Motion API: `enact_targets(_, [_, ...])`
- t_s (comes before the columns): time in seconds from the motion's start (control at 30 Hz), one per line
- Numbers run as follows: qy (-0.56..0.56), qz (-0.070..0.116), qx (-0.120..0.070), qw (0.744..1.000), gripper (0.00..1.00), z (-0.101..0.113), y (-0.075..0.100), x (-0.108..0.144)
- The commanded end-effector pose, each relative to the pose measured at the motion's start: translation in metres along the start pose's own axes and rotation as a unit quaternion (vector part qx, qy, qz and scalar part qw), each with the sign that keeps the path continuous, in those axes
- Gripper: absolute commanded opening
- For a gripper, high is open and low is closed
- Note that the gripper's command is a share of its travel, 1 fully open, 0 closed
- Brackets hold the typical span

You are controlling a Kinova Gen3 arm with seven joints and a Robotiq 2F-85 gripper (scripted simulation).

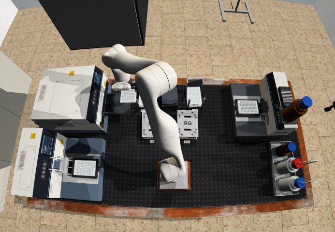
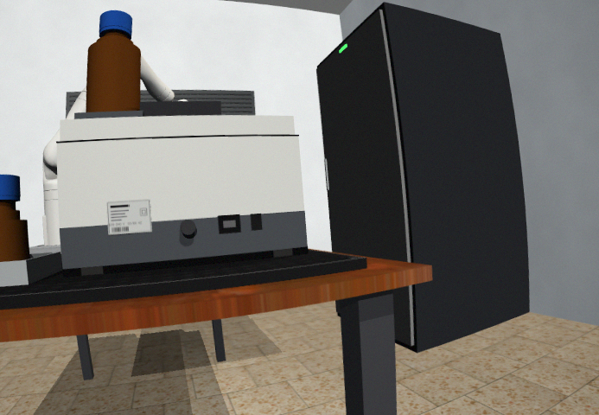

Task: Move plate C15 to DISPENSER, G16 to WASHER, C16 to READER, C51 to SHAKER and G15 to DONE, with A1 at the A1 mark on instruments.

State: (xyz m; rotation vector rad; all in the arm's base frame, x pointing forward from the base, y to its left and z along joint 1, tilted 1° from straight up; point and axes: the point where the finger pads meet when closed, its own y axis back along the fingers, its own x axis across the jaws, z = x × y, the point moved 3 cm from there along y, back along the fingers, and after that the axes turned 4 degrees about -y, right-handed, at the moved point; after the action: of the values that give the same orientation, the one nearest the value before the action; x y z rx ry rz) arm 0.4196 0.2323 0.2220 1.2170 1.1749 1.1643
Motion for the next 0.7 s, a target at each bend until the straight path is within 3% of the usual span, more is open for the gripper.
enact_targets(0.0, [-0.003, 0.0, -0.001, 1.0, 0.94, -0.004, 0.001, 0.012])
enact_targets(0.67, [-0.003, 0.0, -0.001, 1.0, 0.94, -0.02, 0.001, 0.057])
